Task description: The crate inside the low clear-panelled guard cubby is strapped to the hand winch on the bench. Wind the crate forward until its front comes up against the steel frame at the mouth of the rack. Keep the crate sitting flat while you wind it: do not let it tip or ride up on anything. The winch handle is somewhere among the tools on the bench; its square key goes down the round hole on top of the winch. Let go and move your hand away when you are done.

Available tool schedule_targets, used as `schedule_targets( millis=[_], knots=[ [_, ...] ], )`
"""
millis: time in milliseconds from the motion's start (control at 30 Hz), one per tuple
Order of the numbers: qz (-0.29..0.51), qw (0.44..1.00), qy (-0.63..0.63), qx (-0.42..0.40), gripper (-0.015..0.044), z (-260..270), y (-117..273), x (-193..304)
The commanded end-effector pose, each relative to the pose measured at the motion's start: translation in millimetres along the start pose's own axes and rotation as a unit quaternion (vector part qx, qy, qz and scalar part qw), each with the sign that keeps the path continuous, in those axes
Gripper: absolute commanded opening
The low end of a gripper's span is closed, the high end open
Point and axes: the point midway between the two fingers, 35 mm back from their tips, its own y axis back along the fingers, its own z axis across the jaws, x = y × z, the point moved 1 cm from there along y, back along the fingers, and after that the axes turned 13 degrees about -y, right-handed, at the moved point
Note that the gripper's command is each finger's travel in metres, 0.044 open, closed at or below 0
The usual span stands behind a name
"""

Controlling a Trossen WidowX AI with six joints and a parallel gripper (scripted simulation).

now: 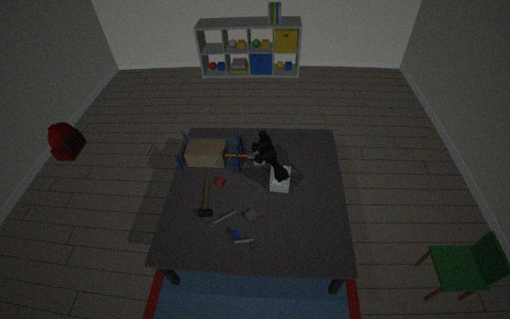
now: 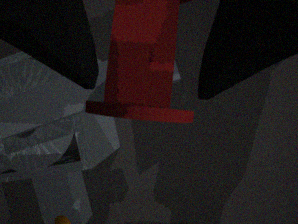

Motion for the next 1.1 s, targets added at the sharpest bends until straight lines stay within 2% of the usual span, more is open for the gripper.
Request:
schedule_targets(
  millis=[0, 133, 233, 1067],
  knots=[
    [0.000, 1.000, 0.001, 0.000, 0.0125, 0.2, 0.4, -0.3],
    [0.000, 1.000, 0.001, 0.000, 0.0020, 0.2, 0.4, -0.3],
    [0.000, 1.000, 0.001, 0.000, 0.0000, 0.2, 0.4, -0.3],
    [0.000, 1.000, -0.003, -0.002, 0.0000, -4.5, 0.4, 6.3]
  ],
)
